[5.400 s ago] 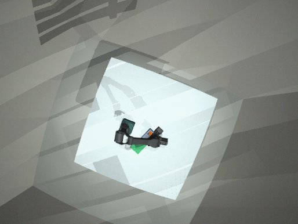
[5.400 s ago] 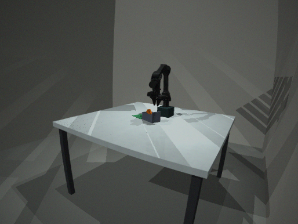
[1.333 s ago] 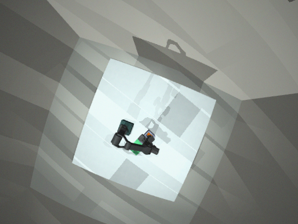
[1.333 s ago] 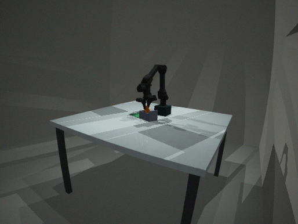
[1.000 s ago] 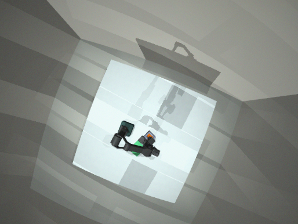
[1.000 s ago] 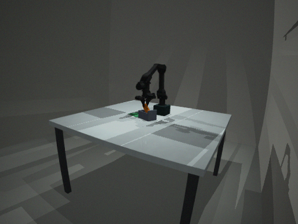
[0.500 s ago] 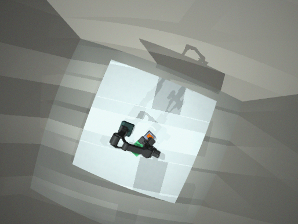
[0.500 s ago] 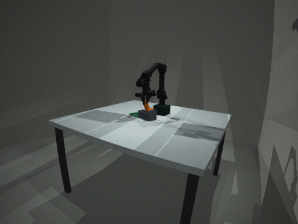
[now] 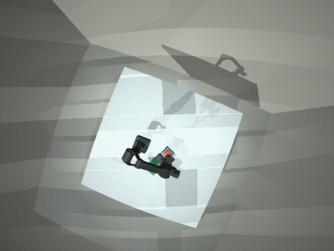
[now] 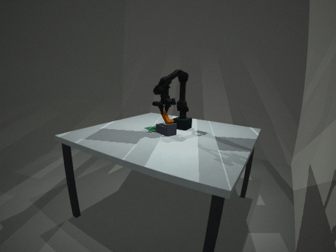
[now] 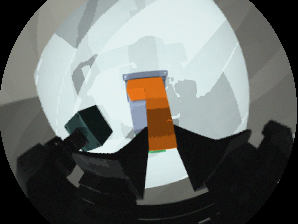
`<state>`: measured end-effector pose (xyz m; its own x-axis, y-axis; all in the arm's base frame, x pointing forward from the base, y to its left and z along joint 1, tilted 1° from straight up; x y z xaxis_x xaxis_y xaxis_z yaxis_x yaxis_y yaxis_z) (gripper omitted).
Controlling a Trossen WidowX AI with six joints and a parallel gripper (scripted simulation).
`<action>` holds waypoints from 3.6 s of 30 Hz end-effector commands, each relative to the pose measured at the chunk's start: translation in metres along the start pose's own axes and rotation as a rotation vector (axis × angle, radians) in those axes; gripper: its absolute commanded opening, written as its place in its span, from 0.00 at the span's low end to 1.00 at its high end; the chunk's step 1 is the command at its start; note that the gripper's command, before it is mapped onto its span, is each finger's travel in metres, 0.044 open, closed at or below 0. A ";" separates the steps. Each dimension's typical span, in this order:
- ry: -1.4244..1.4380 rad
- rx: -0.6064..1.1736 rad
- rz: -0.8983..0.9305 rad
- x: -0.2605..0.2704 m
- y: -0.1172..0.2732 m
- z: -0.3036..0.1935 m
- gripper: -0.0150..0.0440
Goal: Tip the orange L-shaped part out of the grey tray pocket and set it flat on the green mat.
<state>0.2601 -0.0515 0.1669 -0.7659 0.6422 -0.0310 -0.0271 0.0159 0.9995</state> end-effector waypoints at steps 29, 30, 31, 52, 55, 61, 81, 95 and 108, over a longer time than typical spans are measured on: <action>0.003 0.001 -0.005 -0.015 0.002 -0.086 0.25; 0.003 0.001 -0.005 -0.016 0.002 -0.090 0.25; 0.003 0.002 -0.005 -0.017 0.002 -0.095 0.25; 0.003 0.008 -0.006 -0.024 0.002 -0.164 0.25; 0.003 0.008 -0.006 -0.024 0.000 -0.164 0.25; 0.003 0.008 -0.006 -0.024 -0.009 -0.164 0.25; 0.003 0.008 -0.006 -0.024 -0.041 -0.165 0.25; 0.003 0.008 -0.006 -0.024 -0.063 -0.165 0.25; 0.003 0.008 -0.006 -0.024 -0.079 -0.165 0.25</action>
<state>0.1749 -0.1952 0.0914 -0.7648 0.6429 -0.0405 -0.0276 0.0301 0.9992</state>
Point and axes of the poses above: the point midway between the two fingers, 35 mm back from their tips, its own y axis back along the fingers, its own x axis across the jaws, z = x × y, the point moved 6 cm from there along y, back along the fingers, and after that the axes turned 13 degrees about -y, right-handed, at the moved point
